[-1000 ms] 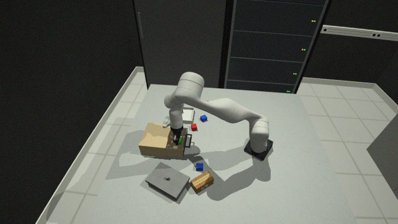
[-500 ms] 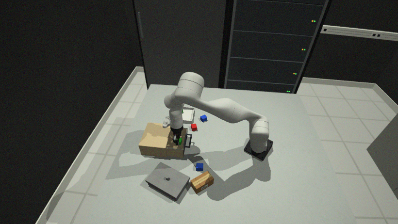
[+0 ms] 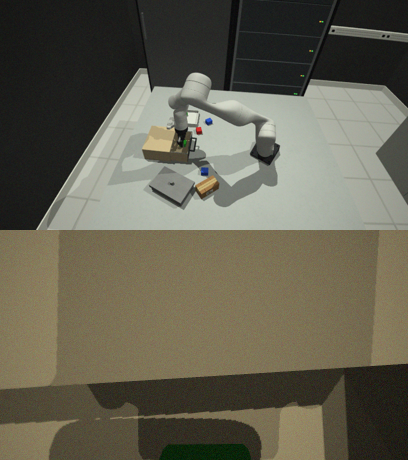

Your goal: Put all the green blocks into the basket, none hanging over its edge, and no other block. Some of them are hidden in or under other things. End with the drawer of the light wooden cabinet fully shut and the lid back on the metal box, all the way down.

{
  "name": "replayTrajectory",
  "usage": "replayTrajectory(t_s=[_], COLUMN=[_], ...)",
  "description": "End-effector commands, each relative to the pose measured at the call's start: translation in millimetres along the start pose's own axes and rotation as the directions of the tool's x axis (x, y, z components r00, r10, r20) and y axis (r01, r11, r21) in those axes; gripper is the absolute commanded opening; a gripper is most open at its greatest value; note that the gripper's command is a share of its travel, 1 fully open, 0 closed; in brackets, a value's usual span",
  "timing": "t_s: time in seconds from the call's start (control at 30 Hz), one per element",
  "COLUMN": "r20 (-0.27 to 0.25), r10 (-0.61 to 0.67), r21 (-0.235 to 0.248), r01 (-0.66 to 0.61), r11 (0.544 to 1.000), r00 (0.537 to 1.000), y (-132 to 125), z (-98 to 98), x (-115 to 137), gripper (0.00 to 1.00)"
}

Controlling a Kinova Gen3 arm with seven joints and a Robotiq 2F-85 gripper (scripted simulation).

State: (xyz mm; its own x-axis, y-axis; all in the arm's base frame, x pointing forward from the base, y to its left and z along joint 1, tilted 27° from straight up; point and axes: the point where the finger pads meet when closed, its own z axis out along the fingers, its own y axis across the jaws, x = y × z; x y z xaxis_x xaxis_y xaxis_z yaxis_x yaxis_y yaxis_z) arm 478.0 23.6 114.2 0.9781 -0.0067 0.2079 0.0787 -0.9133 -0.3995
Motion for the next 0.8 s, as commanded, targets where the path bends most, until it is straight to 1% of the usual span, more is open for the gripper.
replayTrajectory(t_s=[0.0, 0.17, 0.4, 0.47, 0.77], r20=[-0.005, -0.006, -0.006, -0.006, -0.005], r10=[-0.002, -0.004, -0.005, -0.005, -0.005], r21=[0.001, 0.000, 0.001, 0.001, 0.001], r01=[0.002, 0.004, 0.005, 0.005, 0.005], r11=[1.000, 1.000, 1.000, 1.000, 1.000], r00=[1.000, 1.000, 1.000, 1.000, 1.000], y=[-0.7, -0.8, -1.0, -1.0, -1.3], z=[-12.9, -32.8, -66.4, -66.4, -109.6], x=[2.8, 3.9, 3.8, 3.8, 3.5], gripper=[0.10, 0.10, 0.10, 0.10, 0.10])
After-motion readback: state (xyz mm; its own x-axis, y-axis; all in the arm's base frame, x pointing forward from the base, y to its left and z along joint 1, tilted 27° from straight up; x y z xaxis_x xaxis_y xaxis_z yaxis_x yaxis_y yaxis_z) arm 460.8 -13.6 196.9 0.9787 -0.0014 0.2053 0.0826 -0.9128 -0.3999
